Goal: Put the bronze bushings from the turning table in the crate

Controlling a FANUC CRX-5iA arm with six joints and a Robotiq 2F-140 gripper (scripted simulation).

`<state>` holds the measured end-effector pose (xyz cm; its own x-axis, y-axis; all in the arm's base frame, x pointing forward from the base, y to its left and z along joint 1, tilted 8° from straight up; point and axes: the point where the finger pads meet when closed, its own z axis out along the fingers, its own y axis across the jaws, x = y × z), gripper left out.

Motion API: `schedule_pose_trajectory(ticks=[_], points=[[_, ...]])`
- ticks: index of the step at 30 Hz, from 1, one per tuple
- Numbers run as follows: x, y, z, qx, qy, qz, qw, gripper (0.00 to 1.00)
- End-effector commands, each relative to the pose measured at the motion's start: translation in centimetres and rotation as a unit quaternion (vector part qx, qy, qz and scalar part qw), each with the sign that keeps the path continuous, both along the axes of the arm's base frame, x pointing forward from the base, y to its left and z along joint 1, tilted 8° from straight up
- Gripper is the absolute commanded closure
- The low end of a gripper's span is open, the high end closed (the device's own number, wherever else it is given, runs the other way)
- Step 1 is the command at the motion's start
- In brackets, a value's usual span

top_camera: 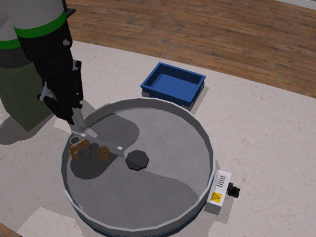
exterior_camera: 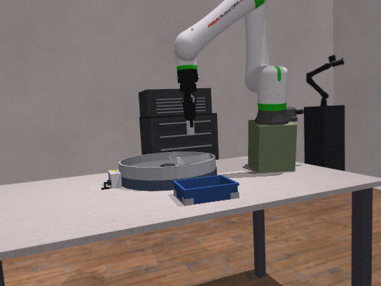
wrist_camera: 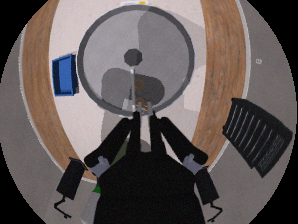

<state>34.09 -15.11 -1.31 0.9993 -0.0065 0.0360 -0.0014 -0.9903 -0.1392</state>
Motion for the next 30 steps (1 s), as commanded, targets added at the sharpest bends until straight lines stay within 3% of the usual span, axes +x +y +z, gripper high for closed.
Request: schedule_pose_trajectory(ticks=[1,18,30], points=[[0.0,0.0,0.0,0.0,0.0,0.0,1.0,0.91],[-0.5,1.1,-1.2,0.029,-0.02,0.008,0.999,0.94],[-0.5,4.5,-4.3,0.1,-0.137,0.017,0.985,0.94]])
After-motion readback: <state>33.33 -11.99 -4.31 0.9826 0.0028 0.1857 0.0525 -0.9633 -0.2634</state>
